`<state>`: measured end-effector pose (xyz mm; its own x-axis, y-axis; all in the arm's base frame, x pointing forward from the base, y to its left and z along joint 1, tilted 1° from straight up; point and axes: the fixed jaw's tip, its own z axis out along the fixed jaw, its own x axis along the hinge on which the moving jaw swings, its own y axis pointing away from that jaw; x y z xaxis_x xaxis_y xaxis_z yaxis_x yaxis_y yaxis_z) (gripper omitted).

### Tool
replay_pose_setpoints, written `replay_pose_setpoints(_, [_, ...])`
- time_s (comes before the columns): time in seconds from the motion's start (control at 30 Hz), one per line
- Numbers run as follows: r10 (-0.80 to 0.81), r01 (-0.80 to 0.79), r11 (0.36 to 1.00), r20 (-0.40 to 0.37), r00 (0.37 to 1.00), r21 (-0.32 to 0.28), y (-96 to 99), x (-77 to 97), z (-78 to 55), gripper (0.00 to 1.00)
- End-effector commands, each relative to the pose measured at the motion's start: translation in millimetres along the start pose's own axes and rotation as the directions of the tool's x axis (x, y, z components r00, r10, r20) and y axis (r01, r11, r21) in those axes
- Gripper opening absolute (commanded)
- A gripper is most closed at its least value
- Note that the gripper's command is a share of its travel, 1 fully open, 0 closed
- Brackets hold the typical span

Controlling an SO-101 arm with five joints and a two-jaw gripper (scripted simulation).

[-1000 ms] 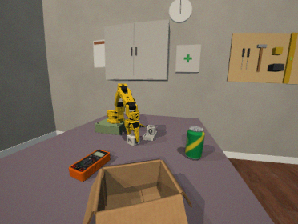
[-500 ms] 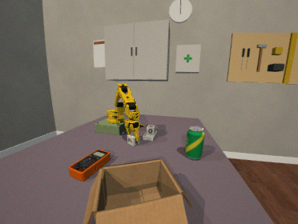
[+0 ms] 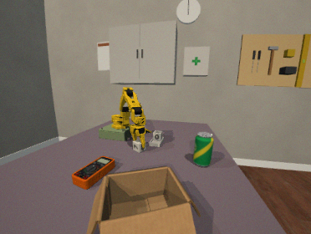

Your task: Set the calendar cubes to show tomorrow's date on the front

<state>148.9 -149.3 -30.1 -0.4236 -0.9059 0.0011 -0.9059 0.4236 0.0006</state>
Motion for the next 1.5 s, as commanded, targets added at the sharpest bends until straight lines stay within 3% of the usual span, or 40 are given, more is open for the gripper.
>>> replay_pose_setpoints(0.0, [-0.001, 0.001, 1.000, 0.007, 1.000, -0.017, 1.4, -0.9, 2.6, 0.00])
replay_pose_setpoints(0.7, [-0.001, 0.001, 1.000, 0.007, 1.000, -0.017, 2.4, 0.4, -42.2, 0.00])
replay_pose_setpoints(1.1, [-0.005, 0.005, 1.000, 0.007, 1.000, -0.017, 2.7, -0.4, -46.6, 0.00])
replay_pose_setpoints(1.27, [-0.053, 0.053, 0.998, 0.007, 0.999, -0.017, -1.2, -10.1, -46.7, 0.00])
replay_pose_setpoints(1.47, [-0.186, 0.186, 0.982, 0.007, 0.983, -0.015, -9.6, -38.1, -47.0, 0.00])
